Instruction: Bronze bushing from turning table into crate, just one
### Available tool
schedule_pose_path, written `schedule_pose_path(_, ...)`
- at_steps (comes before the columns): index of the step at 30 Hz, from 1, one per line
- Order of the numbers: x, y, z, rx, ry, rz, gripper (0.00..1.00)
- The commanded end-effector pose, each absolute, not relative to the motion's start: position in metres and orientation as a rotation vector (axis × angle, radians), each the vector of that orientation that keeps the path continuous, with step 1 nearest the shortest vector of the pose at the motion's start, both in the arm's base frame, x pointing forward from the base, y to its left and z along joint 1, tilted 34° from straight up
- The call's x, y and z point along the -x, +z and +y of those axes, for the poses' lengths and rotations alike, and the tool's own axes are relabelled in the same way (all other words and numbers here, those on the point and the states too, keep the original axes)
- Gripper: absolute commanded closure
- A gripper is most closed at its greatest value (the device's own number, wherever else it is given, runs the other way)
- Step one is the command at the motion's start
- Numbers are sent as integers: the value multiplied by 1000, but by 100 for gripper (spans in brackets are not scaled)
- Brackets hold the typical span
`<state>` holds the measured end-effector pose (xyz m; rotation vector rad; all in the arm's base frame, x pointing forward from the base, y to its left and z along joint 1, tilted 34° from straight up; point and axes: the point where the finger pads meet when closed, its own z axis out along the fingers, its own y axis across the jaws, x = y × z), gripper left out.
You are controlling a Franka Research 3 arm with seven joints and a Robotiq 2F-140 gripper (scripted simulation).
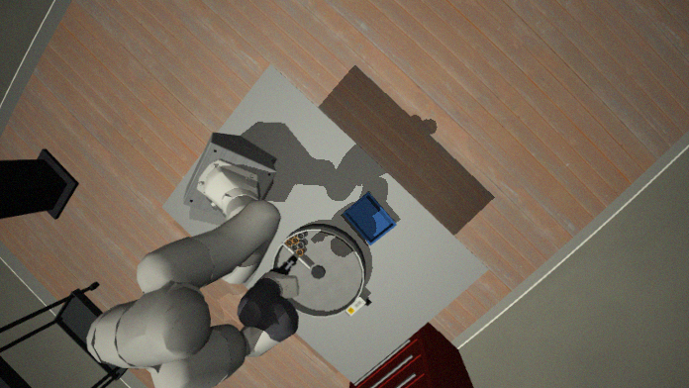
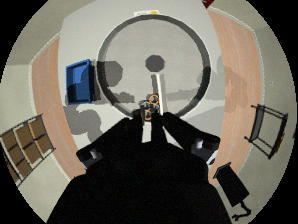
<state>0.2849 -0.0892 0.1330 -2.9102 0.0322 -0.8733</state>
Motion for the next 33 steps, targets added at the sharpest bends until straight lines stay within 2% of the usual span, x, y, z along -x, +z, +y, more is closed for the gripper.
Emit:
schedule_pose_path(1,-284,133,-89,2908,-869,45,91)
schedule_pose_path(33,-285,133,-91,2914,-876,27,94)
